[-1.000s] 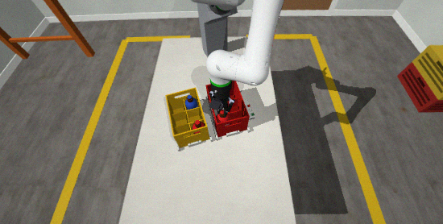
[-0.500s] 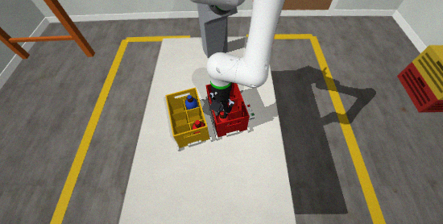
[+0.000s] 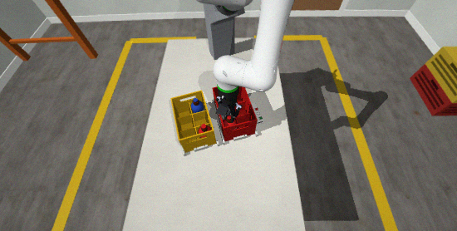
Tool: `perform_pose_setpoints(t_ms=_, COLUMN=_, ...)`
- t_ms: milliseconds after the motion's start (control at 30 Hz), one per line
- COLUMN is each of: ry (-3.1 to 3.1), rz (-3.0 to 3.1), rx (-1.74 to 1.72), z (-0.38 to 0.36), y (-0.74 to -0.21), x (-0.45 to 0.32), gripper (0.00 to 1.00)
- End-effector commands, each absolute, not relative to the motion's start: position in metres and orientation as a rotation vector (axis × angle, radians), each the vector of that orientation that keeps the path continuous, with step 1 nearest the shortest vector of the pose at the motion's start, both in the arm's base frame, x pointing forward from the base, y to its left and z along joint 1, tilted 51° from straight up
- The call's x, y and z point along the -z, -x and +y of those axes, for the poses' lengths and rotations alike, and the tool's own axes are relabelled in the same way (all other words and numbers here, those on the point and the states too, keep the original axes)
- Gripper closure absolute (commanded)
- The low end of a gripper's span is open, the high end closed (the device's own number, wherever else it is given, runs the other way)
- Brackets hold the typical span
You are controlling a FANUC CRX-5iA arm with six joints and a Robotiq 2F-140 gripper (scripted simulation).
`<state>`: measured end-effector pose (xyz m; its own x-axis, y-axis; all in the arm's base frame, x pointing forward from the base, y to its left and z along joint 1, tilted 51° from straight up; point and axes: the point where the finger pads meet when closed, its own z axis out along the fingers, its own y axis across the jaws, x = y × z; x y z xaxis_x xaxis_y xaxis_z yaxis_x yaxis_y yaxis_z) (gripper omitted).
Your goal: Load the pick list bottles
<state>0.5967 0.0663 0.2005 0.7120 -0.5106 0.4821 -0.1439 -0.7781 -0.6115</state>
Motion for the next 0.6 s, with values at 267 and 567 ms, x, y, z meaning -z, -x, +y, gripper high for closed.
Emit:
perform_pose_setpoints(t_ms=267, ry=2.370, rz=0.498, rx=0.891, z=0.0675, y=-0.5998, x=-0.1988, gripper=0.90)
perform_pose_setpoints(t_ms=567, ry=2.370, rz=0.498, rx=0.891, z=0.0691, y=-0.6029, x=-0.1960, gripper=0.90)
